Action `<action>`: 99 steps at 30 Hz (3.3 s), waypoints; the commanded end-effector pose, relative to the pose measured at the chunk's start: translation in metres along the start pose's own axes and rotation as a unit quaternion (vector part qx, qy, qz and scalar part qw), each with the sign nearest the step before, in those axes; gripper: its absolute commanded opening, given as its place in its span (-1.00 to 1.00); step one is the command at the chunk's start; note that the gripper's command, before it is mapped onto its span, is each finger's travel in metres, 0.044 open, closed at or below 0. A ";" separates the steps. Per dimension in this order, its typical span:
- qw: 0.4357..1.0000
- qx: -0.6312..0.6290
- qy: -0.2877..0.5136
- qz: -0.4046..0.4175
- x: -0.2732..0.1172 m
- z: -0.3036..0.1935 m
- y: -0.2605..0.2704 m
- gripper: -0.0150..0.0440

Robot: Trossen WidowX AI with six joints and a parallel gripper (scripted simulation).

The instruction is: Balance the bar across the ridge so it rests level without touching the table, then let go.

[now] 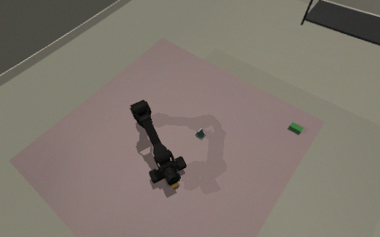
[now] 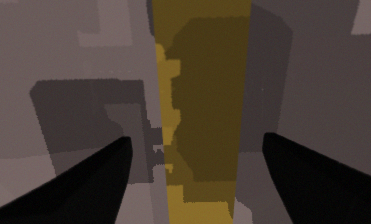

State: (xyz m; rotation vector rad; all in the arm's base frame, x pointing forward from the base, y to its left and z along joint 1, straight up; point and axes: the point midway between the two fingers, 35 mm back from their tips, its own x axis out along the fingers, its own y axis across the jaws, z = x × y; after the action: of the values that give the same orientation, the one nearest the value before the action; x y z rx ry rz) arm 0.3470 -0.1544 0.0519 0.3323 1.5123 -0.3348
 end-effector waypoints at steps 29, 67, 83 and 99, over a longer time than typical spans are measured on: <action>1.000 0.000 0.000 0.000 -0.019 0.003 0.000 -0.49; 1.000 -0.003 0.000 -0.002 -0.110 0.000 0.002 -0.49; 0.999 -0.043 0.000 0.000 -0.111 -0.007 0.065 -0.49; 0.997 -0.083 0.001 0.003 -0.111 -0.024 0.126 -0.49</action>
State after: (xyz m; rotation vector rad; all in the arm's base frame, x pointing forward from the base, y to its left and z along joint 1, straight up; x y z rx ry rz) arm 0.3737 -0.0400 0.1627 0.2178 1.5264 -0.2102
